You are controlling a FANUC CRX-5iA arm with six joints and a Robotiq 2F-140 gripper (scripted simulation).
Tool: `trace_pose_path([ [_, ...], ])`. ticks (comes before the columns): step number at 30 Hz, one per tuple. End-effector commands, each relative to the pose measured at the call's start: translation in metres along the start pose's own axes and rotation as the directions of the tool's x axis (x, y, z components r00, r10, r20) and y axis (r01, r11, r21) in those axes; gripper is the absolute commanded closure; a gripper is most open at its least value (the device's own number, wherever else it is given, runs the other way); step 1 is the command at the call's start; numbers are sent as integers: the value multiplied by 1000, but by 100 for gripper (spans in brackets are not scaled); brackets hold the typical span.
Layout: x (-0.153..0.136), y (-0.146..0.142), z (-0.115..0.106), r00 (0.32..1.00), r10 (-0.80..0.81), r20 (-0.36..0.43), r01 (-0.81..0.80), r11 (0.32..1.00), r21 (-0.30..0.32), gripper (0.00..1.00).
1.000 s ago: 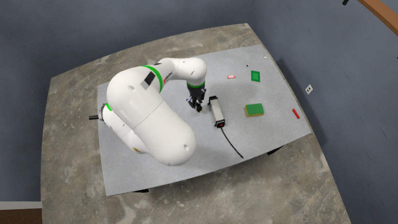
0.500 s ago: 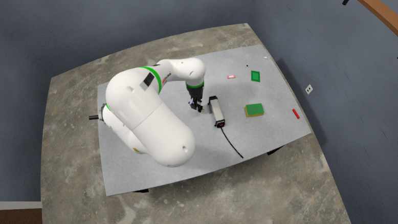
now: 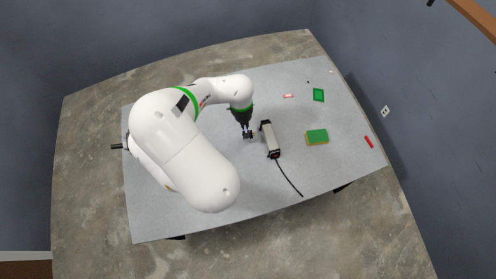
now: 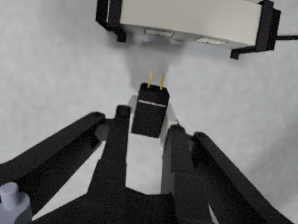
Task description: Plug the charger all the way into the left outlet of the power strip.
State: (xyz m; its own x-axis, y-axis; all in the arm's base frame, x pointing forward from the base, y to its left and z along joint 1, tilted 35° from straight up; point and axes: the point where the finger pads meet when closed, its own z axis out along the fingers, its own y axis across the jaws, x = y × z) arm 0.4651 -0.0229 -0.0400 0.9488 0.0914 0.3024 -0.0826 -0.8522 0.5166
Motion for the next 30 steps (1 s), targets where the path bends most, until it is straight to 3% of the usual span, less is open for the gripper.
trace_pose_path([
  [1,0,0,0,995,-84,46,83,996,23,90],
  [30,0,0,20,995,-85,47,84,996,23,90],
])
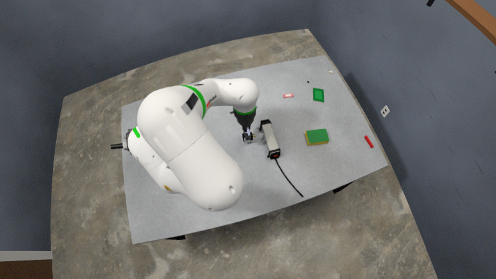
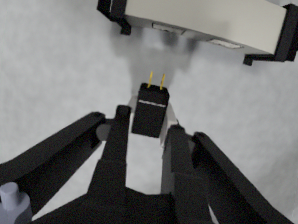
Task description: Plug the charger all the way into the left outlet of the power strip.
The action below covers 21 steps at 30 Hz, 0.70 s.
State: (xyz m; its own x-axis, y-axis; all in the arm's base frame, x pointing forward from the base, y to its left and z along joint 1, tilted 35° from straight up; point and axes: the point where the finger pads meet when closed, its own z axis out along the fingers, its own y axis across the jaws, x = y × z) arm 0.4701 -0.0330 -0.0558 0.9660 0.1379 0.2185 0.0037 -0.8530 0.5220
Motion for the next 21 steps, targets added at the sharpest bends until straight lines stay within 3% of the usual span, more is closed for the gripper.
trace_pose_path([
  [1,1,0,1,1000,0,-2,0,1000,0,90],
  [21,1,0,15,1000,0,-2,0,1000,0,90],
])
